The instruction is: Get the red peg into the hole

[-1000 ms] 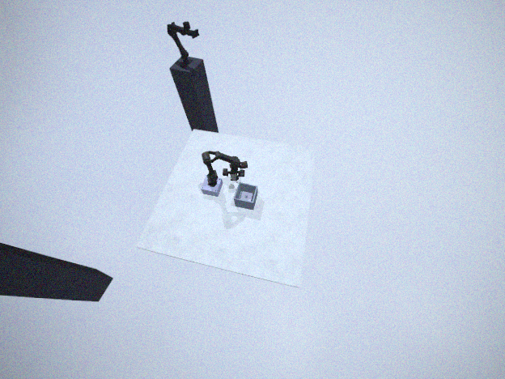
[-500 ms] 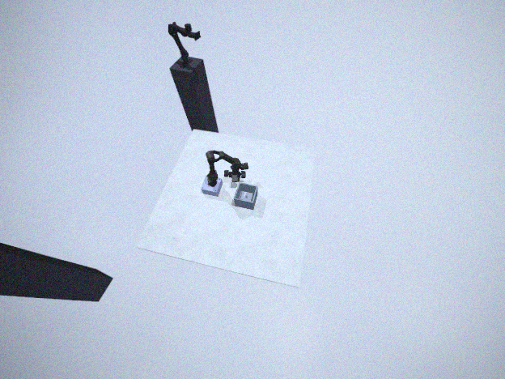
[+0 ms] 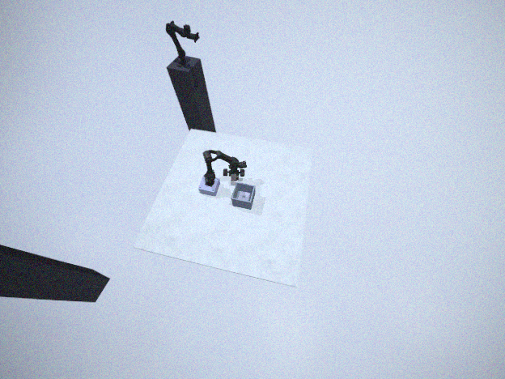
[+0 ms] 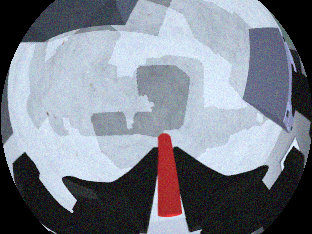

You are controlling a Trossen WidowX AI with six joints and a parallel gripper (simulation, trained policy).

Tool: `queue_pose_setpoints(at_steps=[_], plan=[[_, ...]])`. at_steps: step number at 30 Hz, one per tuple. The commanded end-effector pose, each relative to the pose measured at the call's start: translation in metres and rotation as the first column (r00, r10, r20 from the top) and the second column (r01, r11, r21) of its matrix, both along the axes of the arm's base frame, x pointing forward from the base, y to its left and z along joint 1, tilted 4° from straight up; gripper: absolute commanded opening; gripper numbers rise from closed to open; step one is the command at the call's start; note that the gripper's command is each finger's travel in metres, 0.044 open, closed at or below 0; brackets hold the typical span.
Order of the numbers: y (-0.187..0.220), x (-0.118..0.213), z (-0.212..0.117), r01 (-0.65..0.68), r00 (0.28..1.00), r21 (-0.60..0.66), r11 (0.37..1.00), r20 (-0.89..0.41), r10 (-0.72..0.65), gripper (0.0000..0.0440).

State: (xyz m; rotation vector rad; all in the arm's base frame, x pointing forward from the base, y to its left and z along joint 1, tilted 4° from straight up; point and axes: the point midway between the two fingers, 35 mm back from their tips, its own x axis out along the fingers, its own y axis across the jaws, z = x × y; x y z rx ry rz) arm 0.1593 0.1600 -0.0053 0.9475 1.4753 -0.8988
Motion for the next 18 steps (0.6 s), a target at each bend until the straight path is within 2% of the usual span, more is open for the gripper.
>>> queue_pose_setpoints(at_steps=[1,18], plan=[[0.006,0.005,0.011,0.018,1.000,0.035,0.999,0.020,-0.018,0.0000],[0.023,0.033,0.069,0.034,0.987,0.162,0.986,0.147,-0.058,0.0000]])
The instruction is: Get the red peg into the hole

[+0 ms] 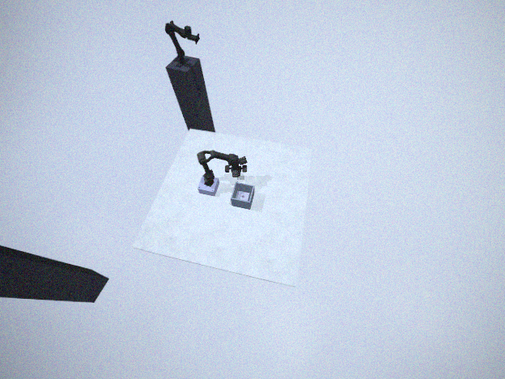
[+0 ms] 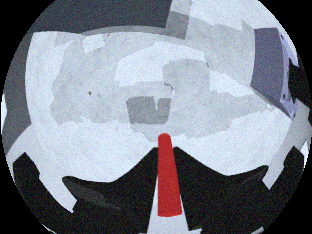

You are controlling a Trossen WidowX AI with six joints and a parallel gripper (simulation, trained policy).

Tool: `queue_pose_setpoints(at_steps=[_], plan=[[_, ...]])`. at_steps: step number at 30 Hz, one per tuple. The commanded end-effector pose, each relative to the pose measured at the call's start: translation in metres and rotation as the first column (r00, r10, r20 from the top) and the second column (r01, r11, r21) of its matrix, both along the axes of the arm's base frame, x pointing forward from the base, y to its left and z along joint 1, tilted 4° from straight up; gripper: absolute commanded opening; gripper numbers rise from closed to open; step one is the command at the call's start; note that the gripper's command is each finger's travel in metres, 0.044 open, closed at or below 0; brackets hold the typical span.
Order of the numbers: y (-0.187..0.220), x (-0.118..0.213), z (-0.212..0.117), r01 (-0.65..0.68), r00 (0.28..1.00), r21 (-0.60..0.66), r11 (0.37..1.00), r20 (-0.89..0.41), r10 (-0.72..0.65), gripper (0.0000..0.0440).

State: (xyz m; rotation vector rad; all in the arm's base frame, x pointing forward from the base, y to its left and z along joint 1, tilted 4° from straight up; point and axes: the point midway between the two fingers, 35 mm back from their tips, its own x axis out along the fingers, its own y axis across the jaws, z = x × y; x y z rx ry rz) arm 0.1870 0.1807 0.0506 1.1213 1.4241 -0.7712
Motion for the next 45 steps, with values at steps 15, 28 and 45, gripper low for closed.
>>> queue_pose_setpoints(at_steps=[15,28,45], plan=[[-0.017,0.040,0.083,-0.008,0.981,0.041,0.999,0.192,0.000,0.0000],[-0.063,0.065,0.116,0.047,0.965,-0.033,0.998,0.259,-0.037,0.0000],[-0.118,0.080,0.111,0.118,0.972,-0.128,0.985,0.218,-0.088,0.0000]])
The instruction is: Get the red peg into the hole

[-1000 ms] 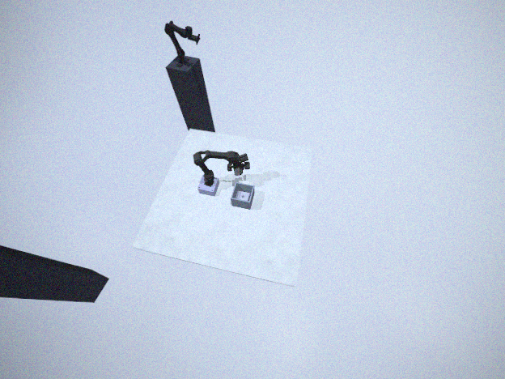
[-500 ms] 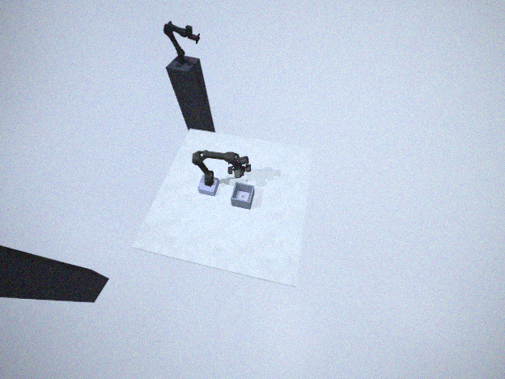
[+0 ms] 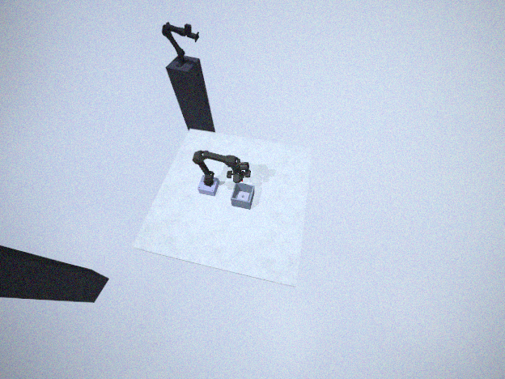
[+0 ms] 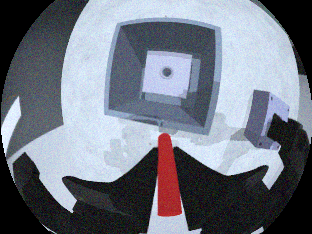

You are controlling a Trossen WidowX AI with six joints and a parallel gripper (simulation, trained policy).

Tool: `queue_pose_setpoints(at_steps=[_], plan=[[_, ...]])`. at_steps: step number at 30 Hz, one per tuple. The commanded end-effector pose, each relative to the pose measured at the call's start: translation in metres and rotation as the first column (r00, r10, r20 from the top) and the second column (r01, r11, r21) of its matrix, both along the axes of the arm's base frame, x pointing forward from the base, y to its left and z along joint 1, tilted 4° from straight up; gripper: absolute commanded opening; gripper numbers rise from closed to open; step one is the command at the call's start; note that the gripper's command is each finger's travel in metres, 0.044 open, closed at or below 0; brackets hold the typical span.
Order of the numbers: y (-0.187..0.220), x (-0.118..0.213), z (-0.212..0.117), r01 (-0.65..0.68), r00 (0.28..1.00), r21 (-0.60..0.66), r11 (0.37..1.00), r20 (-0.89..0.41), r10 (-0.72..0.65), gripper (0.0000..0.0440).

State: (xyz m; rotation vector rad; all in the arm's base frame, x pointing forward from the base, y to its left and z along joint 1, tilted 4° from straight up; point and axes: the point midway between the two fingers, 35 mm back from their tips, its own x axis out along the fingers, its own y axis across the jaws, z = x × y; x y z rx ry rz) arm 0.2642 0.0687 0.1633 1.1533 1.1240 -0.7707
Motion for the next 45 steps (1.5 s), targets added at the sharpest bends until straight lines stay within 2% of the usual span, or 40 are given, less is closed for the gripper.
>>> queue_pose_setpoints(at_steps=[1,24,45], plan=[[-0.009,0.003,-0.002,0.006,1.000,-0.019,1.000,-0.016,-0.006,0.0000],[-0.052,0.022,-0.024,0.030,0.993,-0.051,0.998,-0.110,-0.036,0.0000],[-0.068,0.043,-0.070,0.019,0.988,-0.026,0.999,-0.155,-0.023,0.0000]])
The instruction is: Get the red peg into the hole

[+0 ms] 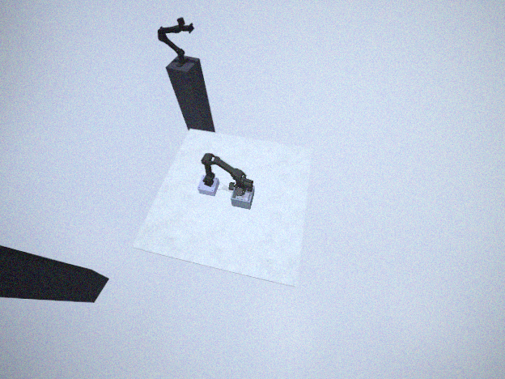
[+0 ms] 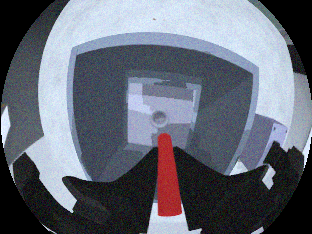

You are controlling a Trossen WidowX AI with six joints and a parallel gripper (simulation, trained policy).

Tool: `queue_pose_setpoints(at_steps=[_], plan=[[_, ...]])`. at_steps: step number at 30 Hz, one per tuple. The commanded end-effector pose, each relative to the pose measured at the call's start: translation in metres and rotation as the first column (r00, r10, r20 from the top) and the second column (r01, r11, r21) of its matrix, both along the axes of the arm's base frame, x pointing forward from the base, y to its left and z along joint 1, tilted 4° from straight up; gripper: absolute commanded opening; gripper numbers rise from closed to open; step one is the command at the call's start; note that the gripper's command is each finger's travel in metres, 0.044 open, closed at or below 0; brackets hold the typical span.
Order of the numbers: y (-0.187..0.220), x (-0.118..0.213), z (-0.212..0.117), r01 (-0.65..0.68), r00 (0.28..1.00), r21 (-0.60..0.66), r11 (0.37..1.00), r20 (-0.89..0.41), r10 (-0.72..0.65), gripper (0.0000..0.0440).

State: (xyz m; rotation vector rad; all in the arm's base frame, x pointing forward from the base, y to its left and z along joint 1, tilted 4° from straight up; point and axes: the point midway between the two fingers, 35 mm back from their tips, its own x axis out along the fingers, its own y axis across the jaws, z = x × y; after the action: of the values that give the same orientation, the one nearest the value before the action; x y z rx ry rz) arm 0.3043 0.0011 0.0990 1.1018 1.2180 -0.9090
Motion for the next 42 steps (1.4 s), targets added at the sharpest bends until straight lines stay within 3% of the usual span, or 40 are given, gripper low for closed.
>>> queue_pose_setpoints(at_steps=[1,17,21,25,30,42], plan=[[-0.001,0.004,-0.008,-0.011,1.000,0.008,1.000,-0.004,0.011,0.0000],[-0.005,0.015,-0.043,-0.056,0.998,0.004,0.998,-0.025,0.056,0.0002],[-0.007,0.015,-0.048,-0.066,0.997,-0.005,0.998,-0.044,0.066,0.0041],[-0.007,0.017,-0.052,-0.077,0.995,-0.003,0.997,-0.058,0.077,0.0113],[-0.007,0.018,-0.049,-0.075,0.994,0.028,0.997,-0.081,0.077,0.0116],[-0.008,0.023,-0.027,-0.034,0.994,0.162,0.986,-0.101,0.051,0.0192]])
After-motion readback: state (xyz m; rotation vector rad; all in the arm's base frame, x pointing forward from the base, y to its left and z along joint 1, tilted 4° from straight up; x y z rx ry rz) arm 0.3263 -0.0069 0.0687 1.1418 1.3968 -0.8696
